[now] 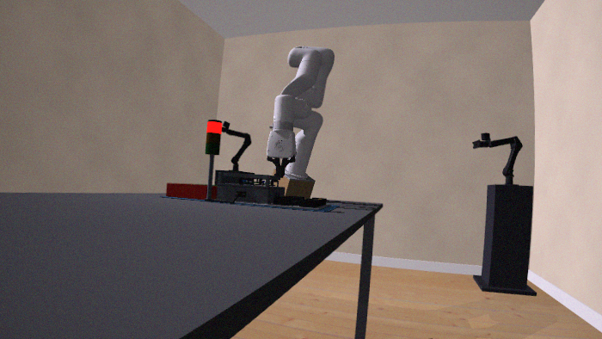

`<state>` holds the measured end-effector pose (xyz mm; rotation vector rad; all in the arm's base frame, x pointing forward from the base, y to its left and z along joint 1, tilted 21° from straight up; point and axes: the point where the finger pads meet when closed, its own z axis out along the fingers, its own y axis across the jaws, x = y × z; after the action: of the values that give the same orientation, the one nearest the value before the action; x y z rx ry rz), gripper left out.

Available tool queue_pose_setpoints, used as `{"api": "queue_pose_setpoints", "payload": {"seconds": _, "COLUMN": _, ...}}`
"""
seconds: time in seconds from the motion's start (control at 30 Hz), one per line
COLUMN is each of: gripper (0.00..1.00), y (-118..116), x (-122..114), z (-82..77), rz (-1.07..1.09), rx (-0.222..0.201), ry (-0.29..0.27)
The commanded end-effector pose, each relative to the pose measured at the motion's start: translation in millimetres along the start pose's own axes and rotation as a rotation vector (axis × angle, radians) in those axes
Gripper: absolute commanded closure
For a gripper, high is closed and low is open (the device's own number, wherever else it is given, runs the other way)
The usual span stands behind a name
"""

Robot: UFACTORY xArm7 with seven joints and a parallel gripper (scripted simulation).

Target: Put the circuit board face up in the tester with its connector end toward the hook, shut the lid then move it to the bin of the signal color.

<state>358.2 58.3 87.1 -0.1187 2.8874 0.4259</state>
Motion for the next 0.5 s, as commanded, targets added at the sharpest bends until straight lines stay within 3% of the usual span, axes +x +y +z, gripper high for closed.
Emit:
{"api": "queue_pose_setpoints", "payload": {"seconds": 0.0, "gripper": 1.00, "y": -0.1, "x": -1.2, "z": -0.3, "rz": 0.000, "rx": 0.000, "ry": -0.003}}
{"api": "queue_pose_setpoints", "payload": {"seconds": 0.47, "gripper": 1.00, "y": -0.1, "x": -1.2, "z": 0.8, "rz": 0.000, "rx": 0.000, "ry": -0.003}}
